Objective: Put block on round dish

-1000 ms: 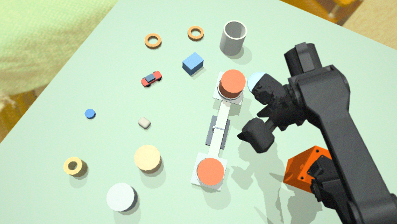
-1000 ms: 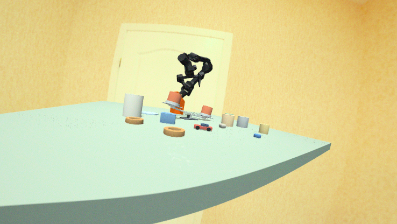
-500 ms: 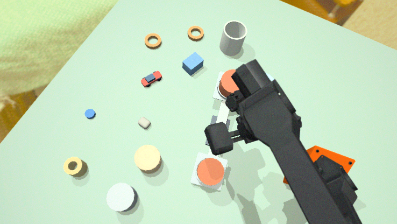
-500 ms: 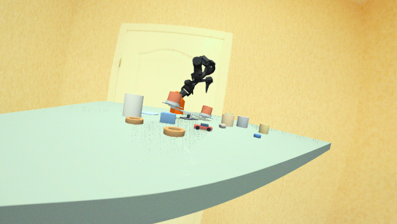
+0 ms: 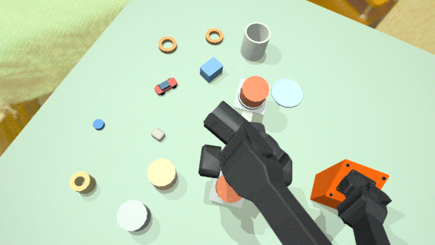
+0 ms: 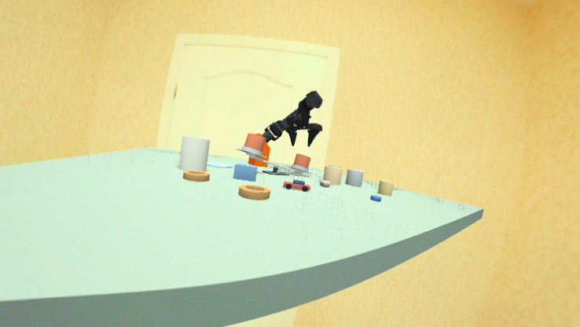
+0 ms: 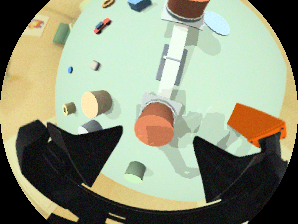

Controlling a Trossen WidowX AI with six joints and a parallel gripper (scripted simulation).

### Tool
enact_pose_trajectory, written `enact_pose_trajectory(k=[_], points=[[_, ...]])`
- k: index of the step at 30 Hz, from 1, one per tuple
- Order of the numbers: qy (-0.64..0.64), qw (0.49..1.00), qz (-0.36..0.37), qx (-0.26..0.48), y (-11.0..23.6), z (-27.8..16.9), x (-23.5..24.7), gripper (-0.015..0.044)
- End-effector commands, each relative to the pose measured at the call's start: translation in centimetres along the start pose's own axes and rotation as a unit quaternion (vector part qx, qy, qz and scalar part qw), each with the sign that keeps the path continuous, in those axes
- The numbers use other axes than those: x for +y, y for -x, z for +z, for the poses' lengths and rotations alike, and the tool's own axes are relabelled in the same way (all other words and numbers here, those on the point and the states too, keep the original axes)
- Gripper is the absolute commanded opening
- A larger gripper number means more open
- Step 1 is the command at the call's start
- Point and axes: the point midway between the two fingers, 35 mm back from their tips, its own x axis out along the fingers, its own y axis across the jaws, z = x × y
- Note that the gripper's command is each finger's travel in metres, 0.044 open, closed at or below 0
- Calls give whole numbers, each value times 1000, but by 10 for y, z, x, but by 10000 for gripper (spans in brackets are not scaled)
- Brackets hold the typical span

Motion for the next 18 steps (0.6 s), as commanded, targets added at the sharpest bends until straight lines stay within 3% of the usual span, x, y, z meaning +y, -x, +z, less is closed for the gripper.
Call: enact_pose_trajectory(k=[1, 18], points=[[-50, 999, -15, -10, -7, -14, 8, 440], [-71, 997, -22, -13, -33, -18, 9, 440]])
